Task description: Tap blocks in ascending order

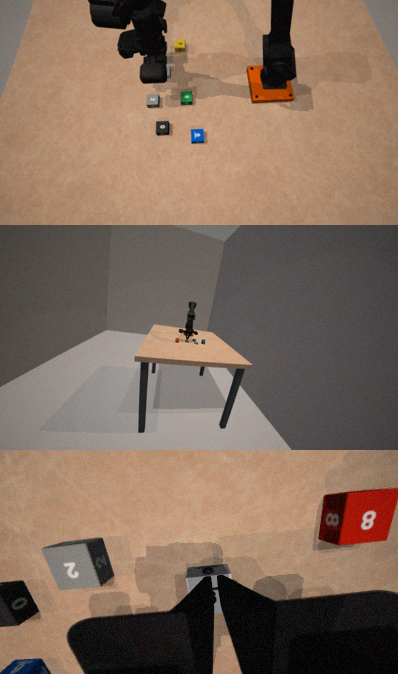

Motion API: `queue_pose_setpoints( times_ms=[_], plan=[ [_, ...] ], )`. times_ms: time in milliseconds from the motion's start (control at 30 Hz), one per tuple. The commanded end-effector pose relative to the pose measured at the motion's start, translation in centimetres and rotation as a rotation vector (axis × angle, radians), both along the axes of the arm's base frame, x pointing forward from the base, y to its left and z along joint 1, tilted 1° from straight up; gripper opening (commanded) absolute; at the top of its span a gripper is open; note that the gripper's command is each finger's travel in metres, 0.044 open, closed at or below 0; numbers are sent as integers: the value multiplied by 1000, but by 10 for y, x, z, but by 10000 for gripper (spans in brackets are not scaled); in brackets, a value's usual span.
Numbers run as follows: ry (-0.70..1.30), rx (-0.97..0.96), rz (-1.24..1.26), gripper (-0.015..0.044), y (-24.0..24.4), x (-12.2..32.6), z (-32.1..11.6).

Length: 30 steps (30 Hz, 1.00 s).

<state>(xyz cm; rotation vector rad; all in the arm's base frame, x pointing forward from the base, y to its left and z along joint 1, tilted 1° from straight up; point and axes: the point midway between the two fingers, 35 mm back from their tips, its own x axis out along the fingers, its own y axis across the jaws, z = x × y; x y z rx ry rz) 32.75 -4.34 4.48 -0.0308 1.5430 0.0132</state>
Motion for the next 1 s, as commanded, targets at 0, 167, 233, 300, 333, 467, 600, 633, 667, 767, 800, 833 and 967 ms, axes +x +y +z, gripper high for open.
queue_pose_setpoints(
  times_ms=[0,167,233,300,333,467,600,633,667,767,800,833,967],
  plan=[
    [4,2,-4,20,0,-1,-7],
    [4,2,-4,20,0,-1,-7],
    [1,0,0,20,0,0,-2],
    [4,2,-3,20,1,-2,19],
    [4,2,-4,20,1,-2,23],
    [4,2,-4,46,3,-2,23],
    [4,8,-4,151,58,0,39],
    [4,10,-4,177,74,-2,44],
    [4,11,-4,204,90,-4,48],
    [5,16,-4,283,137,-17,63],
    [5,18,-4,309,152,-22,67],
    [6,19,-4,335,167,-29,72],
    [10,25,-4,400,221,-63,91]
  ],
)
